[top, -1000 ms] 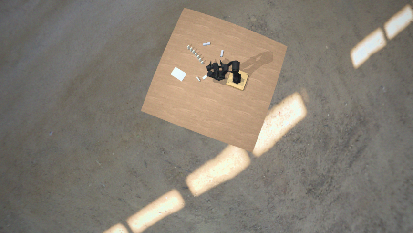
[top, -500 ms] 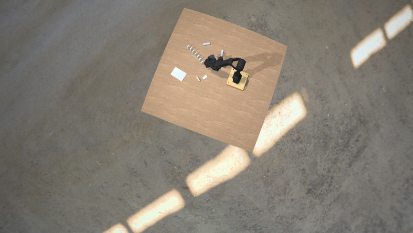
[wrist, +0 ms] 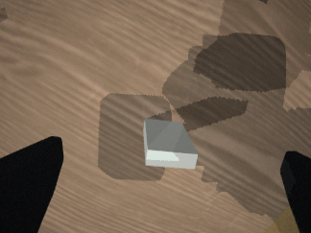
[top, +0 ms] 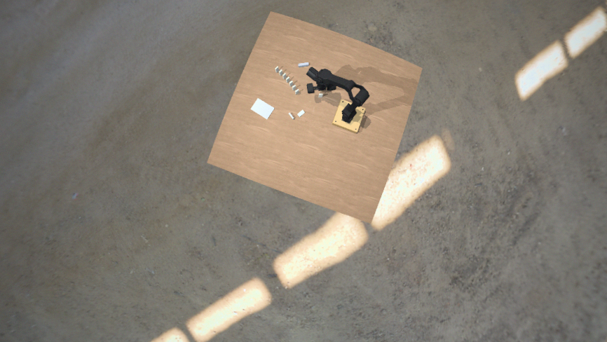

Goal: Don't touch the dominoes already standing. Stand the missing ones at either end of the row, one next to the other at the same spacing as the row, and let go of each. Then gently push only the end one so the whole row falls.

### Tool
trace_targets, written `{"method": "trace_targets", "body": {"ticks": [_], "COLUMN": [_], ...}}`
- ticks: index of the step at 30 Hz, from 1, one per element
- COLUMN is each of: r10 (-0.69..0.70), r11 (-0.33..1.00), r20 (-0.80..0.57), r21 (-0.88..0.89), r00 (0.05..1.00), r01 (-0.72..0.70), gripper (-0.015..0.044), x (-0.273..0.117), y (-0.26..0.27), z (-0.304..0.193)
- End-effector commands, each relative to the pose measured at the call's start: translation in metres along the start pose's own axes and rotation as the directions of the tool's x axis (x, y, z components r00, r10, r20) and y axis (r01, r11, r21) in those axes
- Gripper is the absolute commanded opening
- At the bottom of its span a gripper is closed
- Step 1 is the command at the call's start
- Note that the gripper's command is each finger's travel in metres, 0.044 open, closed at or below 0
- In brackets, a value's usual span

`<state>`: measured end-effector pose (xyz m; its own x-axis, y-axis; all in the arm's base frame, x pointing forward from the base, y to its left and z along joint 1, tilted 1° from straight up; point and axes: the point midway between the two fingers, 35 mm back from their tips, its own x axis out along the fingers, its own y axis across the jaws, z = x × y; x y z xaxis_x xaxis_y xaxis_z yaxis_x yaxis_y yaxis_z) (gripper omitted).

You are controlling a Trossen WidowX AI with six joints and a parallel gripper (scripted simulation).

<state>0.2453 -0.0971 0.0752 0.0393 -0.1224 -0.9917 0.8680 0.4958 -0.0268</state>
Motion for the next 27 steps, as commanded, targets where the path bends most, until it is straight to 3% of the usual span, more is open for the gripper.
{"method": "trace_targets", "body": {"ticks": [1,8,16,27], "r10": [0.062,0.062,0.062,0.062], "r11": [0.996,0.996,0.996,0.996], "r20": [-0.111,-0.111,-0.111,-0.112], "r21": [0.067,0.067,0.067,0.067], "r00": [0.992,0.992,0.992,0.992], "r01": [-0.055,-0.055,-0.055,-0.055], "gripper": [0.0440,0.0440,0.0440,0.0440], "x": [-0.027,-0.021,0.037,0.049], "y": [-0.007,-0.006,-0.003,-0.002], "z": [-0.009,-0.009,-0.016,-0.018]}}
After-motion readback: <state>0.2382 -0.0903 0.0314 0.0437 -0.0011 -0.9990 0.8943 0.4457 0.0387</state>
